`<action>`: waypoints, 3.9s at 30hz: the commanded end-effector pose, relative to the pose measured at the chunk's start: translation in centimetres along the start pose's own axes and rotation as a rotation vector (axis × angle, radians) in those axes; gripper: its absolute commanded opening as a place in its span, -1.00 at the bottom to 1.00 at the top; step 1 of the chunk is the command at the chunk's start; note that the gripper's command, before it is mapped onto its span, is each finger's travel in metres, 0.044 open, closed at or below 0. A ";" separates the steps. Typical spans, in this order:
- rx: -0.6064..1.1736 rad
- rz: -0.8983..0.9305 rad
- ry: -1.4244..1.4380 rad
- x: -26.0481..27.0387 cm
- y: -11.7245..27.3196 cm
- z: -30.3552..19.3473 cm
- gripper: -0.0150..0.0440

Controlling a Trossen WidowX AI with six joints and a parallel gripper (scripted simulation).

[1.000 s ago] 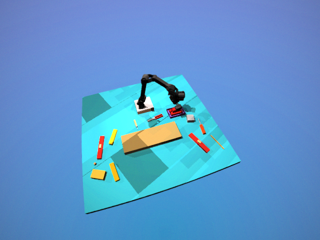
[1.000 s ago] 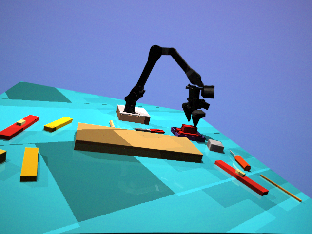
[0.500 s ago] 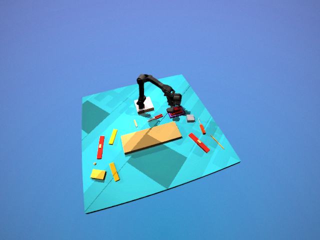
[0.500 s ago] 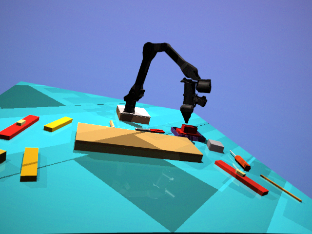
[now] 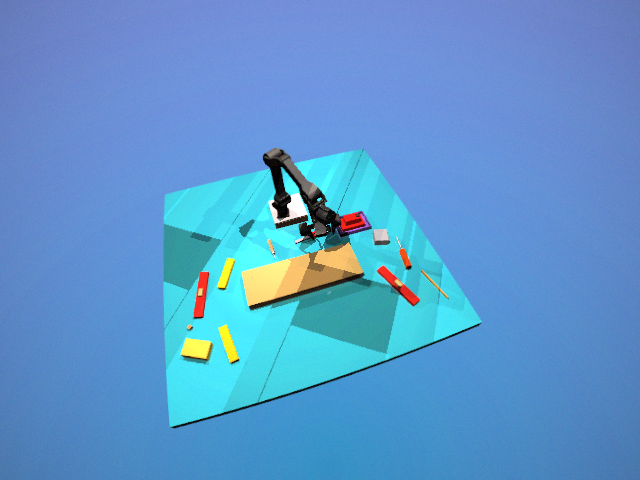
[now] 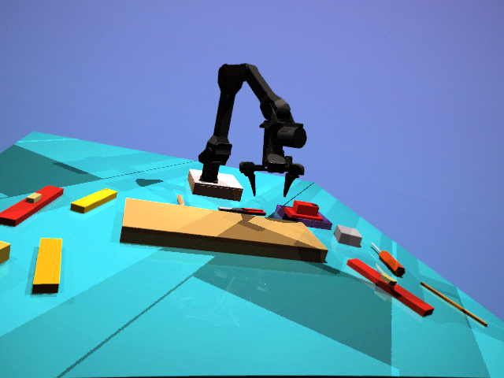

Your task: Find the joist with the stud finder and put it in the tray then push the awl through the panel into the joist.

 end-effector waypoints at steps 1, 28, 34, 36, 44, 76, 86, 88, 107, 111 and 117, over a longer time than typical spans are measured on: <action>-0.038 -0.040 -0.603 -6.8 0.5 1.9 1.00; -0.274 -0.022 -2.875 -26.7 1.3 -4.5 1.00; -0.283 -0.017 -2.936 -27.0 1.3 -4.8 1.00; -0.283 -0.017 -2.936 -27.0 1.3 -4.8 1.00; -0.283 -0.017 -2.936 -27.0 1.3 -4.8 1.00; -0.282 -0.017 -2.936 -27.2 -1.7 -4.5 1.00; -0.282 -0.017 -2.936 -27.5 -3.2 -4.7 1.00; -0.282 -0.017 -2.936 -27.6 -3.5 -4.8 1.00; -0.282 -0.017 -2.936 -27.6 -3.7 -4.8 -0.33; -0.282 -0.017 -2.936 -27.6 -3.7 -4.8 -0.43; -0.282 -0.017 -2.936 -27.5 -3.0 -4.5 -0.49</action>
Point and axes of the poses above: the point midway between the two fingers, 35 mm back from their tips, its own y axis back along the fingers, its own x axis across the jaws, z = x × y, the point moved 2 cm from there along y, back along the fingers, and after that the axes turned 10 degrees about -y, right-handed, at the moved point
